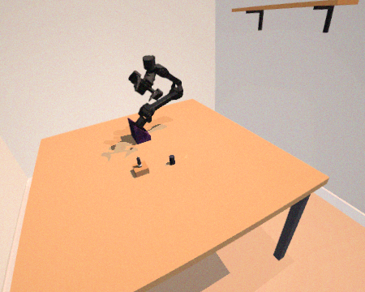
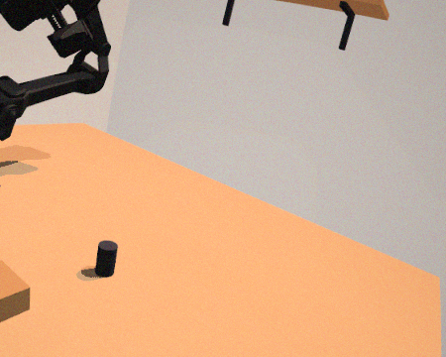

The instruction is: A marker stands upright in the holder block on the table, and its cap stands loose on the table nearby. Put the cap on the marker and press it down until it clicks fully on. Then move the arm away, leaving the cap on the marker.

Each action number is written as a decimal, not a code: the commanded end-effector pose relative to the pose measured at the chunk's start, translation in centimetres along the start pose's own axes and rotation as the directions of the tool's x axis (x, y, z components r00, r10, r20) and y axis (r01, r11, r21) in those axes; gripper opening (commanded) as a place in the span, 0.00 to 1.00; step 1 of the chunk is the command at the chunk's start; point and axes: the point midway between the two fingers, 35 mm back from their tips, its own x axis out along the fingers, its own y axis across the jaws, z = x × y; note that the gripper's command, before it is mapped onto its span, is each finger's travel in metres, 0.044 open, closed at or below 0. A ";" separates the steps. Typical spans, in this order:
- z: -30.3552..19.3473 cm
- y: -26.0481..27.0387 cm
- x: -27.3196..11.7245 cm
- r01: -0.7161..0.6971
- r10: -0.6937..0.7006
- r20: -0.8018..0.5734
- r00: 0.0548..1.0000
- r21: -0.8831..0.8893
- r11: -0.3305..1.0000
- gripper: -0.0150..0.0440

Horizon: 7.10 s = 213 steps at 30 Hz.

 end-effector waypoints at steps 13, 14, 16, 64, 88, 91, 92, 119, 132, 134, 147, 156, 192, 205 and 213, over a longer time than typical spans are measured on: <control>-2.9 -8.4 10.1 0.544 -0.539 0.293 0.789 -0.741 0.394 0.68; -2.9 -9.4 11.0 0.560 -0.573 0.323 0.754 -0.772 0.302 0.68; -2.7 -11.0 12.3 0.568 -0.619 0.369 0.693 -0.809 0.153 0.68; 4.1 -26.1 19.9 0.314 -0.735 0.592 0.331 -0.804 -0.506 0.68; 6.1 -28.6 21.0 0.313 -0.737 0.590 0.329 -0.805 -0.505 0.63; 6.1 -28.6 21.0 0.313 -0.737 0.590 0.329 -0.805 -0.505 0.53; 6.1 -28.6 21.0 0.313 -0.737 0.590 0.329 -0.805 -0.505 0.52; 3.1 -24.8 19.4 0.313 -0.735 0.592 0.331 -0.803 -0.507 0.25; 3.3 -21.3 20.6 0.312 -0.726 0.590 0.352 -0.806 -0.503 0.25; 3.6 -20.5 21.0 0.312 -0.724 0.590 0.358 -0.806 -0.503 0.25; 5.8 -14.8 23.2 0.319 -0.717 0.599 0.357 -0.799 -0.509 0.25; 7.8 -10.9 24.1 0.319 -0.721 0.600 0.347 -0.799 -0.511 0.25; 11.4 -10.7 25.6 0.315 -0.730 0.596 0.336 -0.801 -0.509 0.25; 12.7 -12.2 26.2 0.314 -0.731 0.595 0.335 -0.802 -0.509 0.25; 12.9 -12.5 26.3 0.314 -0.731 0.595 0.335 -0.802 -0.508 0.25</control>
